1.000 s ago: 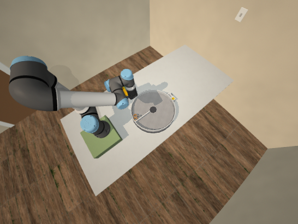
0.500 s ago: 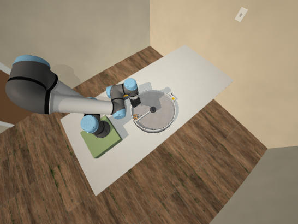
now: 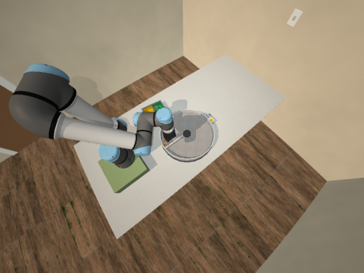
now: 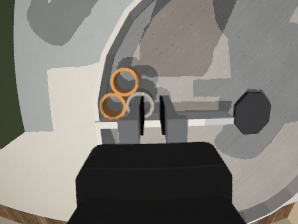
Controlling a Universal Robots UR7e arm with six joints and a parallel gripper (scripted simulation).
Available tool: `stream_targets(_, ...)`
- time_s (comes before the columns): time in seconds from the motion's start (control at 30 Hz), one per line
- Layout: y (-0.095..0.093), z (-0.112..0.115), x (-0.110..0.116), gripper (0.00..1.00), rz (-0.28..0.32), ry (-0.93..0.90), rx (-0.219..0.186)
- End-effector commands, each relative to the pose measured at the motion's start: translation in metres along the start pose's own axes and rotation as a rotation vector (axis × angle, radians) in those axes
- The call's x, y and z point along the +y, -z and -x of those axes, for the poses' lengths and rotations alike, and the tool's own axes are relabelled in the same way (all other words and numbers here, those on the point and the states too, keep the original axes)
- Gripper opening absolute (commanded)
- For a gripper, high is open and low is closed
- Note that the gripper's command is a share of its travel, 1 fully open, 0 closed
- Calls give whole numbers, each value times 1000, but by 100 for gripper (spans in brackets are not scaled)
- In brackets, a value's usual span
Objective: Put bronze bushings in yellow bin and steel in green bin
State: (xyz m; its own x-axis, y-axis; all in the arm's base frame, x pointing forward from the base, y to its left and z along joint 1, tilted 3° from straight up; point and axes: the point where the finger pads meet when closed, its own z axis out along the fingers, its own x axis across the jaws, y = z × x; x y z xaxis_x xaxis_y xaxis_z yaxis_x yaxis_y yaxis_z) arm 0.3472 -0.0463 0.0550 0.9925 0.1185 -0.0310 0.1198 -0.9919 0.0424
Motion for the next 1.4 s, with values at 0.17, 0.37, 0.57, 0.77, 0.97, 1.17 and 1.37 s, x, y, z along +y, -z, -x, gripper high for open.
stream_targets(0.17,0,2,11,40,-3,2,4)
stream_targets(0.37,-9,2,11,40,-2,2,3)
stream_targets(0.57,-18,2,11,40,-2,2,3)
stream_targets(0.77,-29,2,11,40,-2,2,3)
stream_targets(0.97,-38,2,11,40,-1,2,3)
stream_targets(1.17,-44,2,11,40,-1,2,3)
stream_targets(1.37,-44,2,11,40,-1,2,3)
